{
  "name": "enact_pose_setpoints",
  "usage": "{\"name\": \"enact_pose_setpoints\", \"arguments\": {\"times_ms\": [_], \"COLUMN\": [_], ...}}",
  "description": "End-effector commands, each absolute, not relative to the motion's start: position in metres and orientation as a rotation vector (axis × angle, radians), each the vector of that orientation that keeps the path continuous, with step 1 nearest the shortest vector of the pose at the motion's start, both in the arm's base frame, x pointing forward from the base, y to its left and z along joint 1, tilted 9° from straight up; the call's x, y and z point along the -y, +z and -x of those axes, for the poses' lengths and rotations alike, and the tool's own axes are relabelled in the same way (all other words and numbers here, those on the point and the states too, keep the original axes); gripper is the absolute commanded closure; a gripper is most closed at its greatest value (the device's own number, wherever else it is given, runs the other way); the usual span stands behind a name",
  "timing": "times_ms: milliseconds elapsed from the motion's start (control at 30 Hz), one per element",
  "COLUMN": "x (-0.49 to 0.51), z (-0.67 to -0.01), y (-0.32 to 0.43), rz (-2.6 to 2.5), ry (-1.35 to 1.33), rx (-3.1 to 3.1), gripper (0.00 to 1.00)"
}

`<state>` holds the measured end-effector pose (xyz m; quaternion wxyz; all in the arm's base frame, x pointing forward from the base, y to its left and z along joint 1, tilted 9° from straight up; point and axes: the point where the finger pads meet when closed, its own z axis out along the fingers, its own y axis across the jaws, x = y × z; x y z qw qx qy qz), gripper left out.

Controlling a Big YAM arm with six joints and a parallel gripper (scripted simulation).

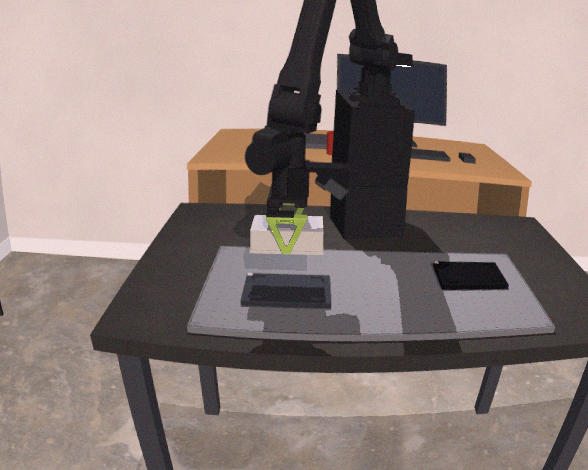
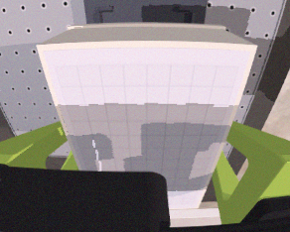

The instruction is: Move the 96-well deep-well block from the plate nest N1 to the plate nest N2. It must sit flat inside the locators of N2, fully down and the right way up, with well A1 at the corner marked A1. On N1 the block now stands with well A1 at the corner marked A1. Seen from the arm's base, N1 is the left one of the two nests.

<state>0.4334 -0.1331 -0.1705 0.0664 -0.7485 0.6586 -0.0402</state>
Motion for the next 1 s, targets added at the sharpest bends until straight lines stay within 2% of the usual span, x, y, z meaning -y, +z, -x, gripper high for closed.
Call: {"name": "enact_pose_setpoints", "arguments": {"times_ms": [0,400,533,900,967], "x": [0.136,0.134,0.131,0.139,0.134], "z": [-0.441,-0.438,-0.436,-0.460,-0.450], "y": [-0.162,-0.156,-0.175,-0.169,-0.190], "rz": [2.250,2.254,2.258,2.233,2.245], "ry": [-0.147,-0.148,-0.128,-0.203,-0.150], "rx": [-1.977,-1.970,-1.975,-1.966,-1.979], "gripper": [1.00,1.00,1.00,1.00,1.00]}}
